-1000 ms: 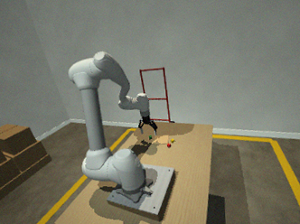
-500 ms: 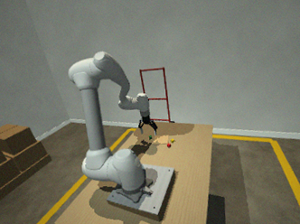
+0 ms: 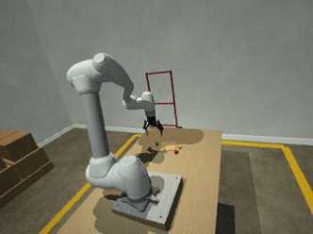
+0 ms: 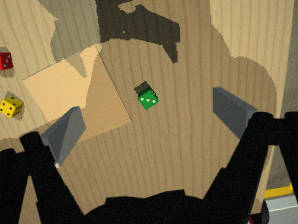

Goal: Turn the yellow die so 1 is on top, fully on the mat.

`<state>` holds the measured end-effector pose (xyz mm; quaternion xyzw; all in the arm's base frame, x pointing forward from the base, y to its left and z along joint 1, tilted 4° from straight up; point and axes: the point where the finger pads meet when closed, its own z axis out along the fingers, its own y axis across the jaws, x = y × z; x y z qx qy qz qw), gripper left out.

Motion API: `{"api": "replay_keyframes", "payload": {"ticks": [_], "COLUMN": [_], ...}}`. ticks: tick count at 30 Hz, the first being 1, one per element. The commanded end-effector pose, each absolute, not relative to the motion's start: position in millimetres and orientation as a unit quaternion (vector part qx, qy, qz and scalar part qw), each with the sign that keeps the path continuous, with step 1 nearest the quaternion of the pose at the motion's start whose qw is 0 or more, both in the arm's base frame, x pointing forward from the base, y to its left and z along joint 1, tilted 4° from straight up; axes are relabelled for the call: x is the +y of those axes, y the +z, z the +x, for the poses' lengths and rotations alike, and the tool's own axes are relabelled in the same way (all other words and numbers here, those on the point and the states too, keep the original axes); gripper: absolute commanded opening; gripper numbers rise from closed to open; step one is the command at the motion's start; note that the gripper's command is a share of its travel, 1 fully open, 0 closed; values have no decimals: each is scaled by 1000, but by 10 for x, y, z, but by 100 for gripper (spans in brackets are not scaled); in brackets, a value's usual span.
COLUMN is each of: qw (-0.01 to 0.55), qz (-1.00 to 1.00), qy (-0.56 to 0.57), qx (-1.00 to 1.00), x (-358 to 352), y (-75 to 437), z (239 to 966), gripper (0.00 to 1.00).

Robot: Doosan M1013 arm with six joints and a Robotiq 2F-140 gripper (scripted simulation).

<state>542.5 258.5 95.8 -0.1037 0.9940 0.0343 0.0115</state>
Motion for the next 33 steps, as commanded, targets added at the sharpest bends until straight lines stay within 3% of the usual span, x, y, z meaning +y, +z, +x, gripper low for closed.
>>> {"api": "replay_keyframes", "payload": {"ticks": [1, 19, 33], "qw": [11, 11, 1], "qz": [-104, -95, 189], "qy": [34, 34, 36], "qx": [994, 995, 981], "x": [2570, 2504, 824], "y": [1173, 1379, 1199], "z": [5422, 5440, 5868], "gripper": [100, 100, 100]}}
